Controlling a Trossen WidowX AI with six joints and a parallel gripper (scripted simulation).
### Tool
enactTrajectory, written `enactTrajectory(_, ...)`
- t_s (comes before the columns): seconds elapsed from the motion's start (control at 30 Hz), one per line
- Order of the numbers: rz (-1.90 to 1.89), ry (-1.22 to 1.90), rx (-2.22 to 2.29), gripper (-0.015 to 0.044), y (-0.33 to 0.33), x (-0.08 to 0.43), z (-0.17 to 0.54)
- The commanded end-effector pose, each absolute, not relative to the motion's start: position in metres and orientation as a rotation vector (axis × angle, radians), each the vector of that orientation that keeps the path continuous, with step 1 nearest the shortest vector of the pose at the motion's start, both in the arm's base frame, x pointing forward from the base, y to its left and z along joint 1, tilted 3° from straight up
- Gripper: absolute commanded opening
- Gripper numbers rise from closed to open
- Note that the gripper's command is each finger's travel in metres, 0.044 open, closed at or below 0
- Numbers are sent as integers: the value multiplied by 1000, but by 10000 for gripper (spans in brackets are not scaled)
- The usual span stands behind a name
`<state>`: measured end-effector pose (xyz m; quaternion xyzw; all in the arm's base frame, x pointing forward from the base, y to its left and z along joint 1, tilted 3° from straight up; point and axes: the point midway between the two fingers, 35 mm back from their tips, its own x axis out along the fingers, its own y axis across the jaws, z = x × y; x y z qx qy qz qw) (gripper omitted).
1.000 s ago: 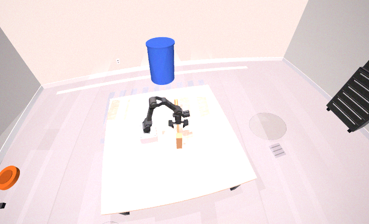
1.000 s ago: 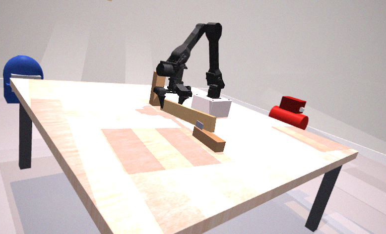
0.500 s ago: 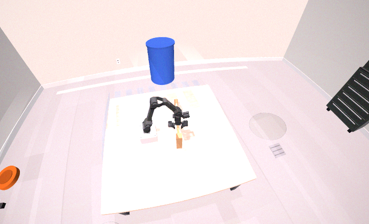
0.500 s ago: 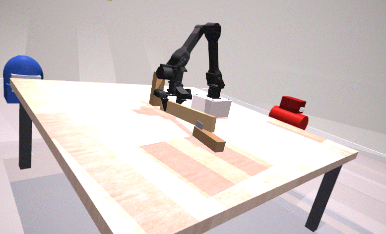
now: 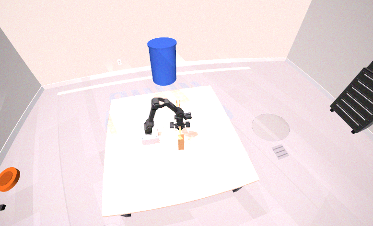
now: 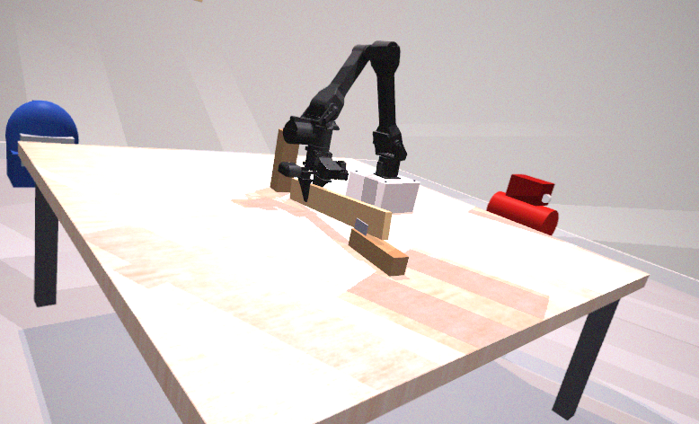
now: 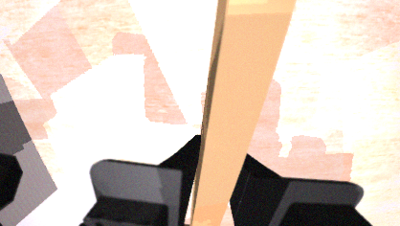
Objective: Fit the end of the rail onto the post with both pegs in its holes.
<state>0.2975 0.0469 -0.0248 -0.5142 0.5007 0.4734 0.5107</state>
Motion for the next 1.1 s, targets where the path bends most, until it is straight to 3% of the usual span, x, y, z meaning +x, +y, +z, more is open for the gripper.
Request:
enactTrajectory(0.0, 1138, 1207, -1241, 0, 46, 297, -25)
enactTrajectory(1.07, 1138, 1206, -1241, 0, 47, 299, -13)
